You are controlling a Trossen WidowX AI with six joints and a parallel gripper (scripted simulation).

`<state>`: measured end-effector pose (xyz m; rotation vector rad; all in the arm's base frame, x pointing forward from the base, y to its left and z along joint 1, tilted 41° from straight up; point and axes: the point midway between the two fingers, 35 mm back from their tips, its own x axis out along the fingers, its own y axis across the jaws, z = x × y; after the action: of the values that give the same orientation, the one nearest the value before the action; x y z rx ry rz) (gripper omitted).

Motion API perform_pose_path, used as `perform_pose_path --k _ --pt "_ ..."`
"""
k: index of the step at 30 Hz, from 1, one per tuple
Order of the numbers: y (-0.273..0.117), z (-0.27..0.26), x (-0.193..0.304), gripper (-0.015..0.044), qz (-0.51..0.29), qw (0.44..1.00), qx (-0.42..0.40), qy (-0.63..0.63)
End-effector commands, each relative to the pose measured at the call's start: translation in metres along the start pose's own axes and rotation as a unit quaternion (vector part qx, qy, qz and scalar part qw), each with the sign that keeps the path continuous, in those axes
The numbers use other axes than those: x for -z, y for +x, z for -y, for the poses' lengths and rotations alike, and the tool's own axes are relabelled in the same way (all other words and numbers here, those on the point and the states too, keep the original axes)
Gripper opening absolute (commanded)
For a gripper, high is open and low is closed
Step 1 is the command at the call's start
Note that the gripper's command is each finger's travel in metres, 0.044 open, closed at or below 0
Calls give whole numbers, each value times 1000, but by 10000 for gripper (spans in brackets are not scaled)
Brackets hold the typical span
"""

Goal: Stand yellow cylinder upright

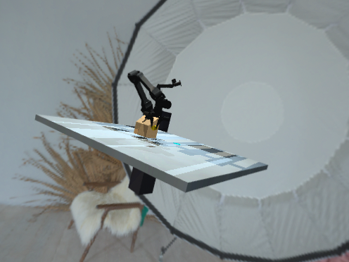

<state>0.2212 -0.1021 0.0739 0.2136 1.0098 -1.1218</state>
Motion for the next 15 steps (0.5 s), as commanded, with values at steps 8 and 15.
perform_pose_path --k 8,15 --pt "-25 4 -1 105 6 1000 -1 1" --pt "-28 -12 5 105 1 998 -8 -63"
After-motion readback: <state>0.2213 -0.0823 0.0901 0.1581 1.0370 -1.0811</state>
